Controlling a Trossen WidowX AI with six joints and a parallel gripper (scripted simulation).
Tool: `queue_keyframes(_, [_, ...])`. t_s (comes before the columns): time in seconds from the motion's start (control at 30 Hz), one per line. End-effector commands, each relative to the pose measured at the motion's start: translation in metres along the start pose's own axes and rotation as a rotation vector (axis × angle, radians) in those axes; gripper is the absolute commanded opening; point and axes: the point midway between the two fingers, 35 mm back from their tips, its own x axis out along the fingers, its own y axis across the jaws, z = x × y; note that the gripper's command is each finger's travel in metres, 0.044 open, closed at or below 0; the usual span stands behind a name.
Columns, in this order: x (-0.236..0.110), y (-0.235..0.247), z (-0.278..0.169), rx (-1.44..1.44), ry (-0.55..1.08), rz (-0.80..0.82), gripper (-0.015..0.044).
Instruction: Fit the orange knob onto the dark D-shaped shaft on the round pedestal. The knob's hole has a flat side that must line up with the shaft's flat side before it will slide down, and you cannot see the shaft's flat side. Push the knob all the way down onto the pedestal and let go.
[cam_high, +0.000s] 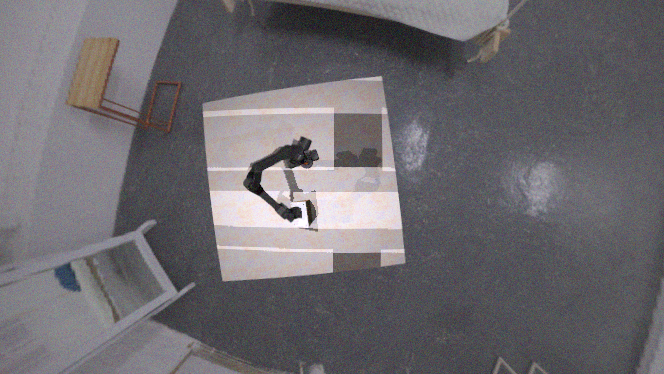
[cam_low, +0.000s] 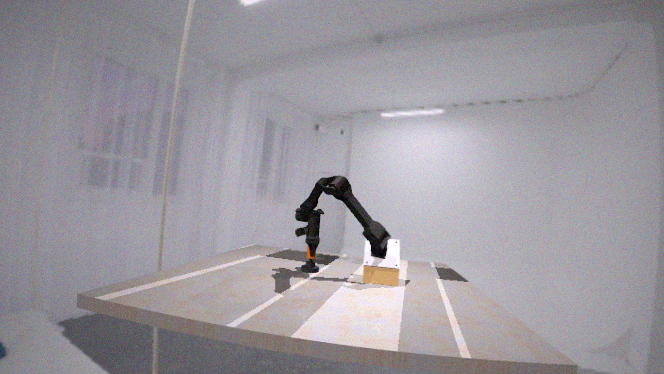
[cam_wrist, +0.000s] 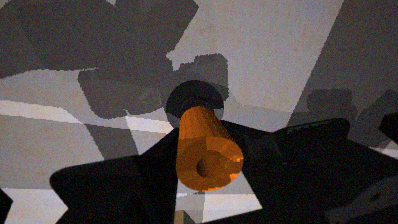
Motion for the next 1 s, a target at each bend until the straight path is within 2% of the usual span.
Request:
queue_keyframes(0.0, [-0.0029, -0.0004, 0.002, -0.053, -0.006, -0.002, 0.0])
queue_keyframes(0.17, [-0.0022, -0.0019, 0.0027, -0.207, -0.006, -0.003, 0.0])
queue_keyframes(0.97, [0.0004, -0.0004, 0.0026, -0.207, -0.006, -0.003, 0.0])
